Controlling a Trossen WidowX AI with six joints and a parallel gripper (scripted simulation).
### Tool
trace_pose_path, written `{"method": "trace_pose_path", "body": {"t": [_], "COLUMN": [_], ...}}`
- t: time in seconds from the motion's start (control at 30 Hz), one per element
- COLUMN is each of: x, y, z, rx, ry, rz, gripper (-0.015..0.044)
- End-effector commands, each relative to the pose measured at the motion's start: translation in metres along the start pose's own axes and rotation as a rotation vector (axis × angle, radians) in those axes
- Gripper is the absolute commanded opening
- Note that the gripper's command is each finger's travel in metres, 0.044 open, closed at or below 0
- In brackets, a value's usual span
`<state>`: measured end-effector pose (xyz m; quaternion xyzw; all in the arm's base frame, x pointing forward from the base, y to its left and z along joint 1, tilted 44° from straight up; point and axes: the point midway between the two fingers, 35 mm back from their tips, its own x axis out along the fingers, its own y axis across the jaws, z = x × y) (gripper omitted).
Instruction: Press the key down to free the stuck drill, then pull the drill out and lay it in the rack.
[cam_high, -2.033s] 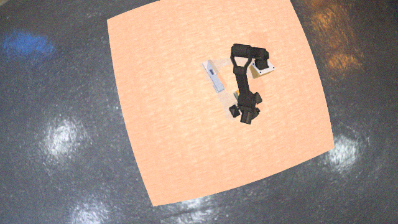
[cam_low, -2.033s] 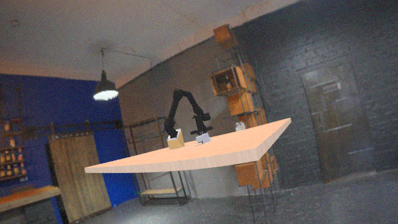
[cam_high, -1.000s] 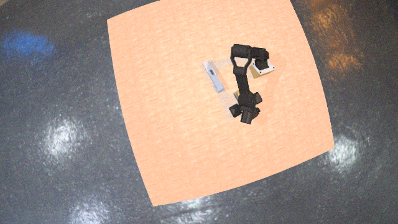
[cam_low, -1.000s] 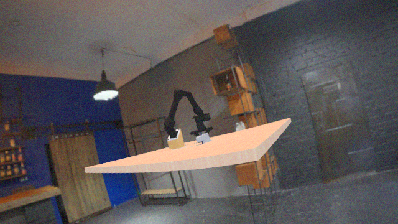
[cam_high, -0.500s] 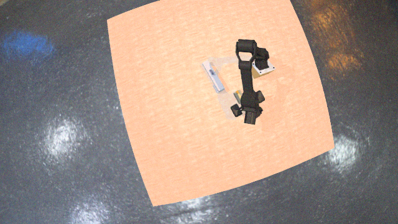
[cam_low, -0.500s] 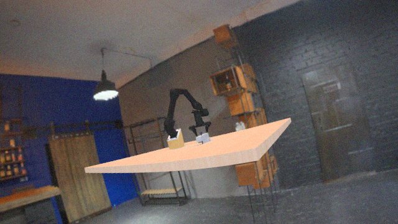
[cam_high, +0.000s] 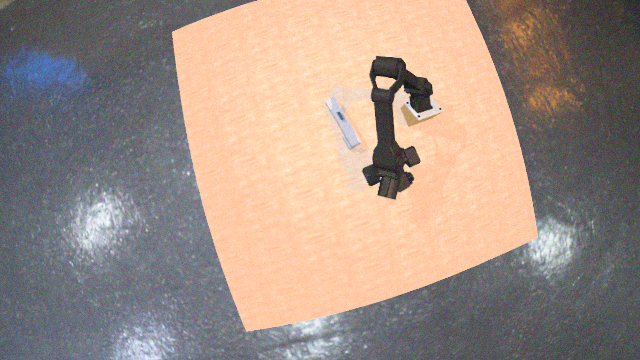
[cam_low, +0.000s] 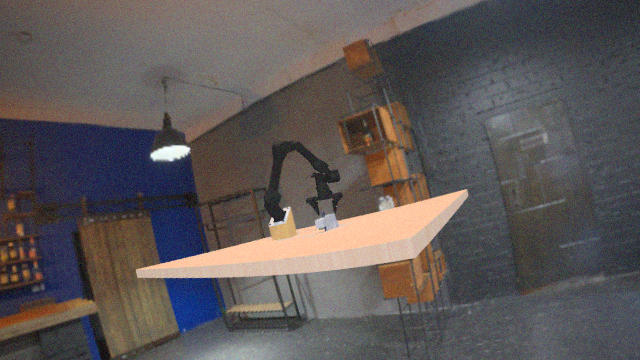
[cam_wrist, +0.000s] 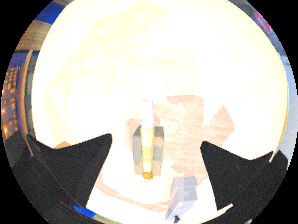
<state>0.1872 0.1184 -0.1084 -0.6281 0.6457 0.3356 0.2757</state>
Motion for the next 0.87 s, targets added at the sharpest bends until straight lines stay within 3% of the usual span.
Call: {"method": "trace_pose_path", "body": {"t": [0.0,0.47,0.83], "x": [-0.011,-0.028,-0.018], "y": [-0.029,-0.140,-0.168], "z": [-0.013,-0.147,-0.306], "rx": [0.103,0.578,0.952], "ry": [-0.100,-0.396,-0.468], "rz": [0.003,-0.086,-0.270], "gripper": [0.0440,0.0440,0.0440]}}
